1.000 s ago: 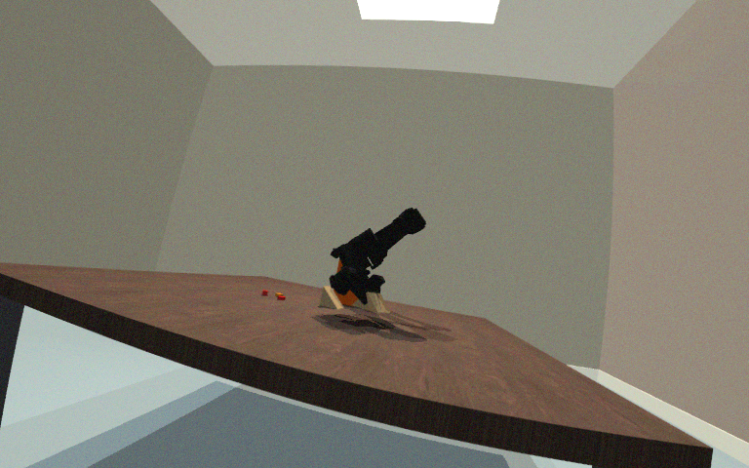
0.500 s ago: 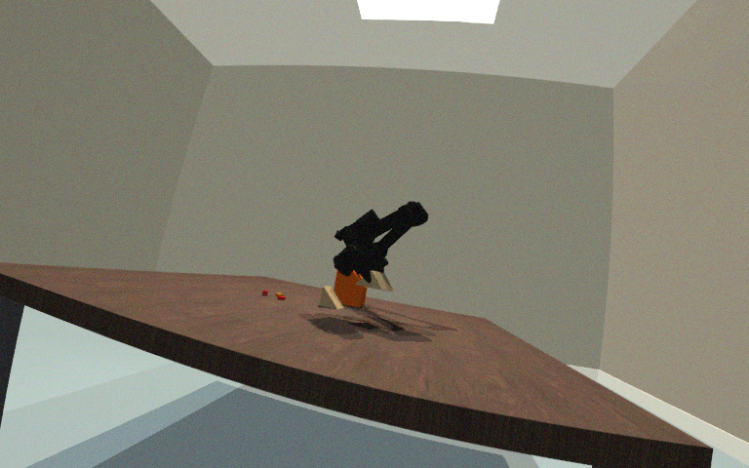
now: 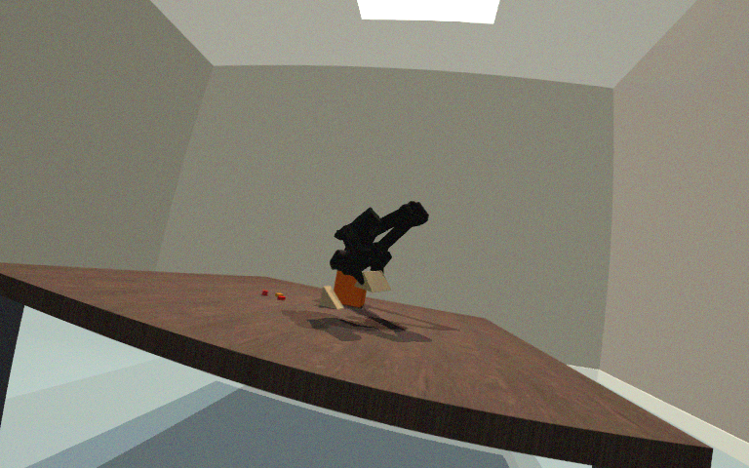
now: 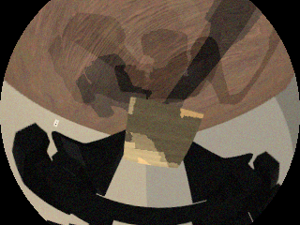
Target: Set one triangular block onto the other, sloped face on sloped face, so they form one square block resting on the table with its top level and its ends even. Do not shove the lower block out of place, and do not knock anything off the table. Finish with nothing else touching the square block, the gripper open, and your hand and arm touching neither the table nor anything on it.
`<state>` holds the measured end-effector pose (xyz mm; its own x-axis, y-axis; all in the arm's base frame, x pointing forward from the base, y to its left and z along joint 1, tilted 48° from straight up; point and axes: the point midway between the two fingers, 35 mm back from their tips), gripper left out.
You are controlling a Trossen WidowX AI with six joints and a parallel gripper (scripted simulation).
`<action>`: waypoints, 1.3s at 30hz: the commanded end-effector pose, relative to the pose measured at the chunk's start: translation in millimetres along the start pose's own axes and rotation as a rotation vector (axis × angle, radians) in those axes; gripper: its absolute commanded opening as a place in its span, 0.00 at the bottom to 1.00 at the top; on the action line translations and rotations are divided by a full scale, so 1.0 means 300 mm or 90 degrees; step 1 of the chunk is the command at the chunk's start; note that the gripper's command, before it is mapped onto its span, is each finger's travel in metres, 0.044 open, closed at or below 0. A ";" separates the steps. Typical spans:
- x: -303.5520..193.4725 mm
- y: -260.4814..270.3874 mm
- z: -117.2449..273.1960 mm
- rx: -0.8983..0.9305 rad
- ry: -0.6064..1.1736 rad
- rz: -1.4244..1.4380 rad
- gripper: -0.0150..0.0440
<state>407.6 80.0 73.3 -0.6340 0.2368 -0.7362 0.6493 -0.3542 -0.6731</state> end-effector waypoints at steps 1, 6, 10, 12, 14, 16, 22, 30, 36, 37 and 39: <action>-0.014 0.015 -0.007 0.010 0.000 -0.082 0.25; -0.021 0.032 -0.015 0.021 -0.003 -0.192 0.25; -0.027 0.044 -0.021 0.030 -0.004 -0.280 0.25; -0.030 0.050 -0.024 0.034 -0.004 -0.324 0.25; -0.033 0.056 -0.026 0.039 -0.004 -0.368 0.25; -0.036 0.062 -0.029 0.044 -0.004 -0.412 0.25; -0.043 0.078 -0.037 0.060 -0.003 -0.544 0.25; -0.051 0.097 -0.048 0.082 0.002 -0.718 0.25; -0.057 0.109 -0.054 0.101 0.009 -0.849 0.25; -0.058 0.111 -0.056 0.104 0.011 -0.871 0.25; -0.060 0.115 -0.058 0.111 0.014 -0.915 0.25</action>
<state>444.8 79.6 61.4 -0.7332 0.4863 0.4753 -0.5175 0.0543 -0.8539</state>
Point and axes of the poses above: the point midway between the two fingers, 35 mm back from their tips, its own z axis back along the fingers, its own y axis across the jaws, x = y × z, and after that the axes turned 3 degrees about -z, right-handed
